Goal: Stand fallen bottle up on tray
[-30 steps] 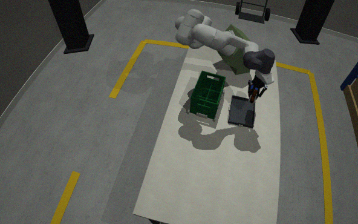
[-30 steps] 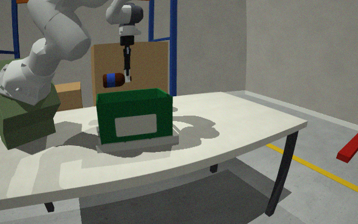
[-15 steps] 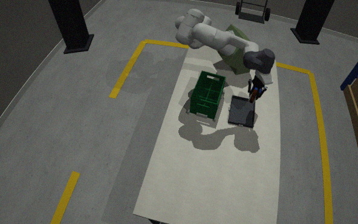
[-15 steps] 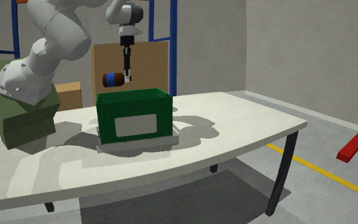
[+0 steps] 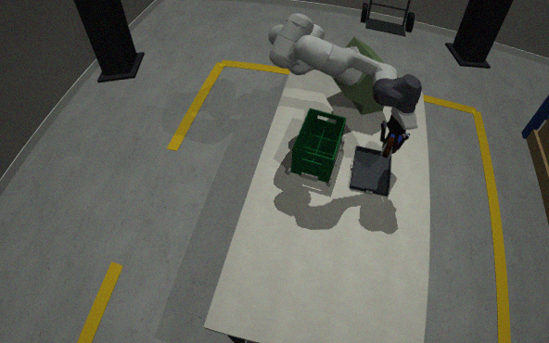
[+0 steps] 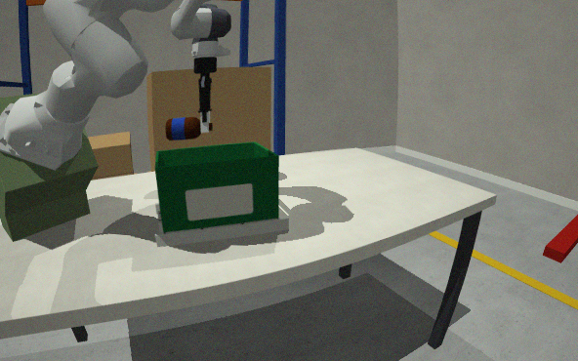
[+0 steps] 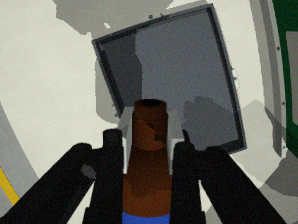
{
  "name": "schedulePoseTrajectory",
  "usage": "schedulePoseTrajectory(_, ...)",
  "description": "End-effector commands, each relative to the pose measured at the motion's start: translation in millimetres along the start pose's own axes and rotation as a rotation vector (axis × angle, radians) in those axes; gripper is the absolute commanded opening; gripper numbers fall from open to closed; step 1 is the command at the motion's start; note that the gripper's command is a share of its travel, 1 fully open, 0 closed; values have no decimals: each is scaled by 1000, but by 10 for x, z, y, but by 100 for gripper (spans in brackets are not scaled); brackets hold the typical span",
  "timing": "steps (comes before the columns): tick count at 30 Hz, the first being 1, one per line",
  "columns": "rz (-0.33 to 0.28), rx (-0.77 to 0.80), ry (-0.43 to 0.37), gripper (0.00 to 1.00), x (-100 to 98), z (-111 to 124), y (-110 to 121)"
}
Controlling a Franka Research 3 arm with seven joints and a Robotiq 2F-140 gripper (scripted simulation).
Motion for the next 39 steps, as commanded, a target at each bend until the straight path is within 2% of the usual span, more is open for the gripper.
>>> schedulePoseTrajectory(1,-7,20,0,0,-23,6,-10)
schedulePoseTrajectory(30,-7,43,0,0,-23,6,-10)
schedulePoseTrajectory(39,-7,167,-1,0,-23,6,-10)
Point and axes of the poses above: the point where the finger pads meet when closed, its own x axis out along the fingers, its own y axis across the jaws, z = x × y, the point moved 10 cm from there along -x, back along the fingers, and after that the axes turned 8 degrees about -x, right-handed, at the moved point
